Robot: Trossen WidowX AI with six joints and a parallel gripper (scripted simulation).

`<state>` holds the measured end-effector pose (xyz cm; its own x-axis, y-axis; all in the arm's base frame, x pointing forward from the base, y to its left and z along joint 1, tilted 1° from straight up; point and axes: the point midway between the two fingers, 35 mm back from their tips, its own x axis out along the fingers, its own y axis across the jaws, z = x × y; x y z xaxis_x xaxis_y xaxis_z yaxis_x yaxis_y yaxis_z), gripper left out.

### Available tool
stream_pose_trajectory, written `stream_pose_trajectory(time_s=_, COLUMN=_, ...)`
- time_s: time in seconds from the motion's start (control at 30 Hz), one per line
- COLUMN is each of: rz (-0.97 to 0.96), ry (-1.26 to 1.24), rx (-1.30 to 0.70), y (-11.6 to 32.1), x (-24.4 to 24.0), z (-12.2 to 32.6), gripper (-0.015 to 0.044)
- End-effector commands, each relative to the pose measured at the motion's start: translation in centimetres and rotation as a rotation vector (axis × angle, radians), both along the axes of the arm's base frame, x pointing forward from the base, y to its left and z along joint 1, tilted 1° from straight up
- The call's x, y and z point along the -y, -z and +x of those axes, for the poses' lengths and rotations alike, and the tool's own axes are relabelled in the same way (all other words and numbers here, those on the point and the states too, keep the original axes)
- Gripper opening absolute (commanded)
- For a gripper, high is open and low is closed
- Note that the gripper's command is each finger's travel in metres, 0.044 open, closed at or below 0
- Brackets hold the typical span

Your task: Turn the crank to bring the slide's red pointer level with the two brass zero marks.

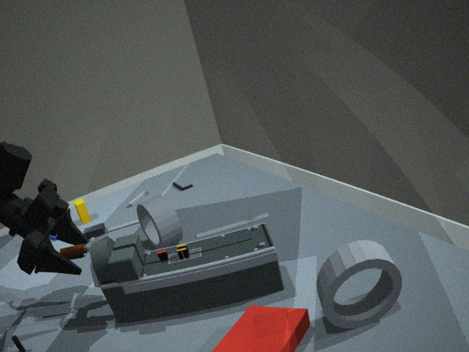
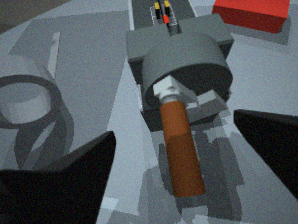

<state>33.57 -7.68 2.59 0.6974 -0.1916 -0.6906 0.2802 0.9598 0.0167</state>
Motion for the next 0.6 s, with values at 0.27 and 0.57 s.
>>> stream_pose_trajectory(time_s=0.27, rz=0.0, ry=0.005, rx=0.001, y=0.51, x=0.02, z=-0.09, gripper=0.023)
stream_pose_trajectory(time_s=0.57, rz=0.0, ry=0.005, rx=0.001, y=0.51, x=0.02, z=-0.09, gripper=0.0)
